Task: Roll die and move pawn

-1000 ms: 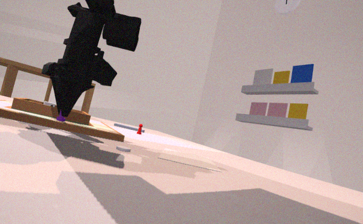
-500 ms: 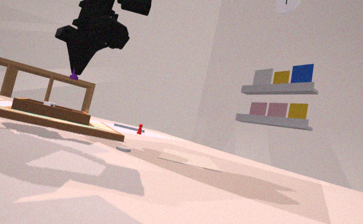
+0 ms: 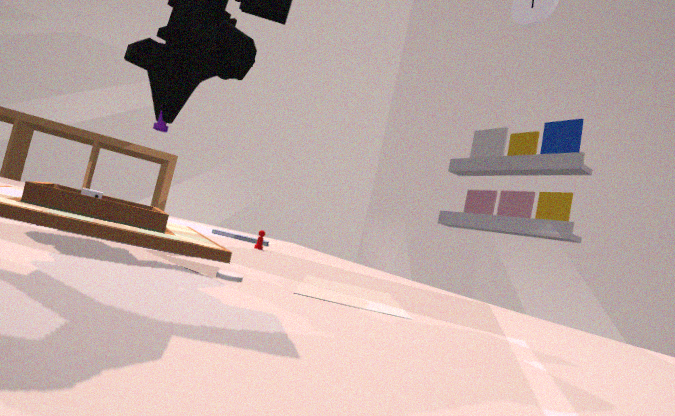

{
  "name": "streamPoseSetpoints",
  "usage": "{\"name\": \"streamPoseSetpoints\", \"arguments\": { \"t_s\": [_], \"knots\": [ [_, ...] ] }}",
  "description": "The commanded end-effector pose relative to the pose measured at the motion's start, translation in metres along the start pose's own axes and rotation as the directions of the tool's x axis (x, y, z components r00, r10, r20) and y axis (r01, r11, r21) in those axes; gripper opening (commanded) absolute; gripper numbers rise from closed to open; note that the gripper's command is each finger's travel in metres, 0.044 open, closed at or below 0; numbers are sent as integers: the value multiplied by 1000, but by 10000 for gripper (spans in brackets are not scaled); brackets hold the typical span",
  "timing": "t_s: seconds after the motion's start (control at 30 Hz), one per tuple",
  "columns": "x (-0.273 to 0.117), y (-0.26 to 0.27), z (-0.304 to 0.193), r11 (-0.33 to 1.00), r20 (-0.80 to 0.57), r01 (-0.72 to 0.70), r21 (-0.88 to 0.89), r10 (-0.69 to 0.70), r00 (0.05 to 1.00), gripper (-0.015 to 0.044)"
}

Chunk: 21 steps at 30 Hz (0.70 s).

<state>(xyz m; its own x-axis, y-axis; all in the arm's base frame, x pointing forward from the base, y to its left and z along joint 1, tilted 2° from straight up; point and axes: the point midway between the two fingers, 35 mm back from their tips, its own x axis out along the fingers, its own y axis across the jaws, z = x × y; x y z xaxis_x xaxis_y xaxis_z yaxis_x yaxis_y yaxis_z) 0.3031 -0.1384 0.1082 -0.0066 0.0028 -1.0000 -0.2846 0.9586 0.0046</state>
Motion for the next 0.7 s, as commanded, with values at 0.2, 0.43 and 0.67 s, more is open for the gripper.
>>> {"name": "streamPoseSetpoints", "arguments": {
  "t_s": [0.2, 0.43, 0.67],
  "knots": [
    [27, 29, 60, 1000, 10, 0, -2, 0, 1000, 0],
    [50, 61, 98, 1000, 13, -3, -2, 3, 1000, 0],
    [62, 73, 111, 1000, 14, -5, -2, 5, 1000, 0]
  ]
}}
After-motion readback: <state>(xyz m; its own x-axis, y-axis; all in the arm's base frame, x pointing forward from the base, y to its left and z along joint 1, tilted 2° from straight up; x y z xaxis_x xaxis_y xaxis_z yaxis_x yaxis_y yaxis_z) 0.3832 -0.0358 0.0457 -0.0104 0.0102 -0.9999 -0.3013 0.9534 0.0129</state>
